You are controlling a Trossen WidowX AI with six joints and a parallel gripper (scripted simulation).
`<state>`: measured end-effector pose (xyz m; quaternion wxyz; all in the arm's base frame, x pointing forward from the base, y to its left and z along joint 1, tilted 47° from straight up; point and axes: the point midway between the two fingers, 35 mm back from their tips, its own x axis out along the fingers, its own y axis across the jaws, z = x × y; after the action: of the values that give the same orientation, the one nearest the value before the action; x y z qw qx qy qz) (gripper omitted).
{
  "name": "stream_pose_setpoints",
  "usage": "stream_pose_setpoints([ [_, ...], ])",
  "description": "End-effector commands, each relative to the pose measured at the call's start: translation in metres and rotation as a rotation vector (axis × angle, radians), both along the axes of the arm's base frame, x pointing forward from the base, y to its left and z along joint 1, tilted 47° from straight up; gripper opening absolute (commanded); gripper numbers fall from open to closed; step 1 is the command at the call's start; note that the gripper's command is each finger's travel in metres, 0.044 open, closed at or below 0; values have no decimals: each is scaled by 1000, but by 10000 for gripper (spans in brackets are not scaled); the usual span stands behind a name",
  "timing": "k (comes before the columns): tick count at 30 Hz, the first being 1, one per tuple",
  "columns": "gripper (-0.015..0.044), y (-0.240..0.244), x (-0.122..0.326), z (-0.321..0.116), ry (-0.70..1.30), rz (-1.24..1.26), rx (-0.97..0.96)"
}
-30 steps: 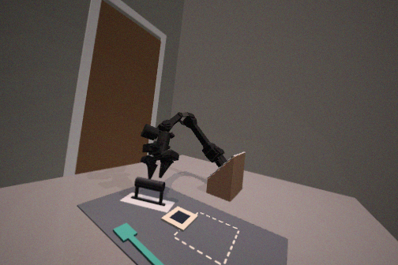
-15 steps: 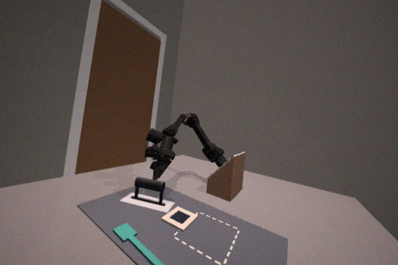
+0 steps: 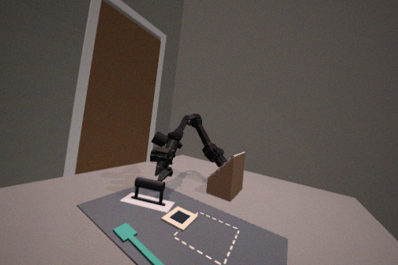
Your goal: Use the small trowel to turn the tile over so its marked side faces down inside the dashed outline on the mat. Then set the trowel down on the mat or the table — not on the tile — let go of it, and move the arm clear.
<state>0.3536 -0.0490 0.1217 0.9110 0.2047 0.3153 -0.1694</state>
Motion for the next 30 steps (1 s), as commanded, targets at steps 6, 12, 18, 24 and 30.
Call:
stream_pose_setpoints([
  [6,300,-2,-4,0,-52,-52,83],
  [12,300,-3,0,-2,-52,-52,83],
  [18,300,-4,8,-7,-52,-52,83],
  [24,300,-6,15,-13,-53,-52,83],
  [30,300,-8,23,-19,-53,-52,83],
])
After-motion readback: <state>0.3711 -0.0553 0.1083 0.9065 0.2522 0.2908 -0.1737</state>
